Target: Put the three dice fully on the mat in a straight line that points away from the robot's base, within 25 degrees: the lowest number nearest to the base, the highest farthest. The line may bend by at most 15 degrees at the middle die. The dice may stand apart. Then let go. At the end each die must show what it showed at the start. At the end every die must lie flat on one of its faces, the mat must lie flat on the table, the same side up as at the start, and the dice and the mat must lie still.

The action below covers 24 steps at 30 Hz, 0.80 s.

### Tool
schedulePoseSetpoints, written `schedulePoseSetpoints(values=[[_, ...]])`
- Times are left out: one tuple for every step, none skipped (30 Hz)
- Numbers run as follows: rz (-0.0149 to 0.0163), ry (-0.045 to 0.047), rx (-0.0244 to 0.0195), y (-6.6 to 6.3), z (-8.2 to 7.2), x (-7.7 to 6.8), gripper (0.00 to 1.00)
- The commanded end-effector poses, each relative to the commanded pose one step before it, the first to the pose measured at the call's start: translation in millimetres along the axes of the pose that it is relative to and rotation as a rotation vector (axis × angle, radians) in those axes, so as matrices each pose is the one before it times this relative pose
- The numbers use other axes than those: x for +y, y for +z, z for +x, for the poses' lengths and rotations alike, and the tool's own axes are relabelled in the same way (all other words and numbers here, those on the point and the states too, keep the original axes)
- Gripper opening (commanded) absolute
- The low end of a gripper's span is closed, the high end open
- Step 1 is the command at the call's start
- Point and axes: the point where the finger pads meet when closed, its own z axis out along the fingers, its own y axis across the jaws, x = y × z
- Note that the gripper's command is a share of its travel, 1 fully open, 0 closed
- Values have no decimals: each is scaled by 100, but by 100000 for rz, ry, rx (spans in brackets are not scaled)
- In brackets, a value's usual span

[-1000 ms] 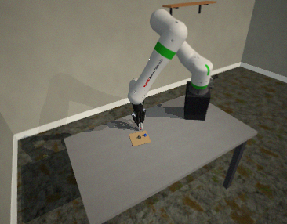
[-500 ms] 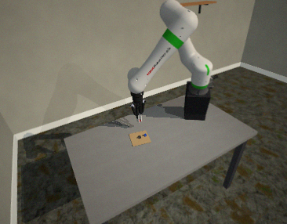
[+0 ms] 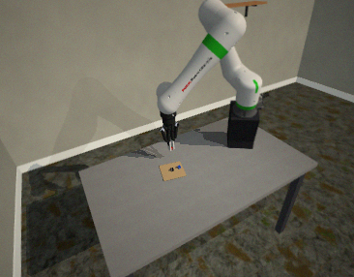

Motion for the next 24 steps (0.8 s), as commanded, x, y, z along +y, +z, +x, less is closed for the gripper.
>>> schedulePoseSetpoints(values=[[58,10627,-78,-235,3441,5764,7],[0,0,0,0,0,0,7],[0,0,0,0,0,0,7],[0,0,0,0,0,0,7],[0,0,0,0,0,0,7],[-32,3728,-18,-94,1619,1750,7],[-44,2683,-17,-75,1260,1164,7],[-28,1310,-9,-39,644,536,7],[-5,233,-2,-7,117,93,7],[0,0,0,0,0,0,7],[0,0,0,0,0,0,7],[0,0,0,0,0,0,7],[0,0,0,0,0,0,7],[0,0,0,0,0,0,7],[0,0,0,0,0,0,7],[0,0,0,0,0,0,7],[0,0,0,0,0,0,7],[0,0,0,0,0,0,7],[0,0,0,2,0,0,7],[1,0,0,14,0,0,7],[0,0,0,0,0,0,7],[0,0,0,0,0,0,7],[2,0,1,36,0,0,7],[3,0,1,65,0,1,7]])
